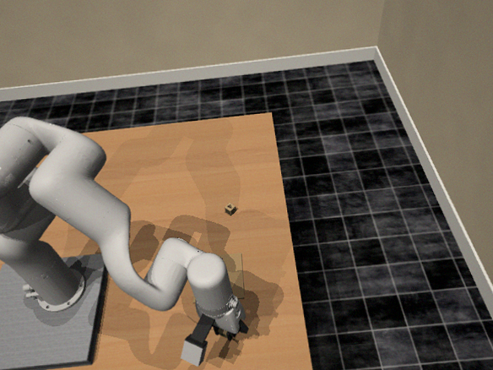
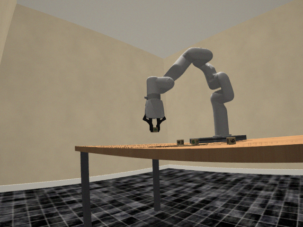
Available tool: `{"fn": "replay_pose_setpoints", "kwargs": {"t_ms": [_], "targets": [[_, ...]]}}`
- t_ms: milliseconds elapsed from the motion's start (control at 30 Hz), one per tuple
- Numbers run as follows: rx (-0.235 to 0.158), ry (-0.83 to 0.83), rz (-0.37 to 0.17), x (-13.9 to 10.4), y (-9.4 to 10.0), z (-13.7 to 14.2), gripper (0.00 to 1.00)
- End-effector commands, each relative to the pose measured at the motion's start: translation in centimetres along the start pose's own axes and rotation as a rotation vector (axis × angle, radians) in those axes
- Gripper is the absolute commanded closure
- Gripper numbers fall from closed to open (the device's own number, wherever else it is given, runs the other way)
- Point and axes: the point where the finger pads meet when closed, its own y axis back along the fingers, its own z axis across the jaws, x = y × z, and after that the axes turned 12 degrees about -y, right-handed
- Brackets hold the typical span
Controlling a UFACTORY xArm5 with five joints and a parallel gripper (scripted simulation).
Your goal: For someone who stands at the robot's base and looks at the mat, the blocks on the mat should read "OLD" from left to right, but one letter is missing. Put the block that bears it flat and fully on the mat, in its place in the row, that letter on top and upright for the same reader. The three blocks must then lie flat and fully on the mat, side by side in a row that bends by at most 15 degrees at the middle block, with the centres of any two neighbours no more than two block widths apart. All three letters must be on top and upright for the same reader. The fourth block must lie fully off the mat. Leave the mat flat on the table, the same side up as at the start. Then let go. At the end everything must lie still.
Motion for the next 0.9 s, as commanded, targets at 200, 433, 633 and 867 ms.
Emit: {"fn": "replay_pose_setpoints", "kwargs": {"t_ms": [200, 433, 633, 867], "targets": [[-0.003, 0.000, 0.001, 0.0, 2.5, 0.1, 0.79], [-0.003, 0.006, 0.001, -0.1, 2.5, 0.2, 0.79], [-0.003, 0.167, 0.001, -4.8, 2.8, 4.1, 0.79], [-0.002, 0.403, 0.000, -10.4, 3.0, 10.7, 0.79]]}}
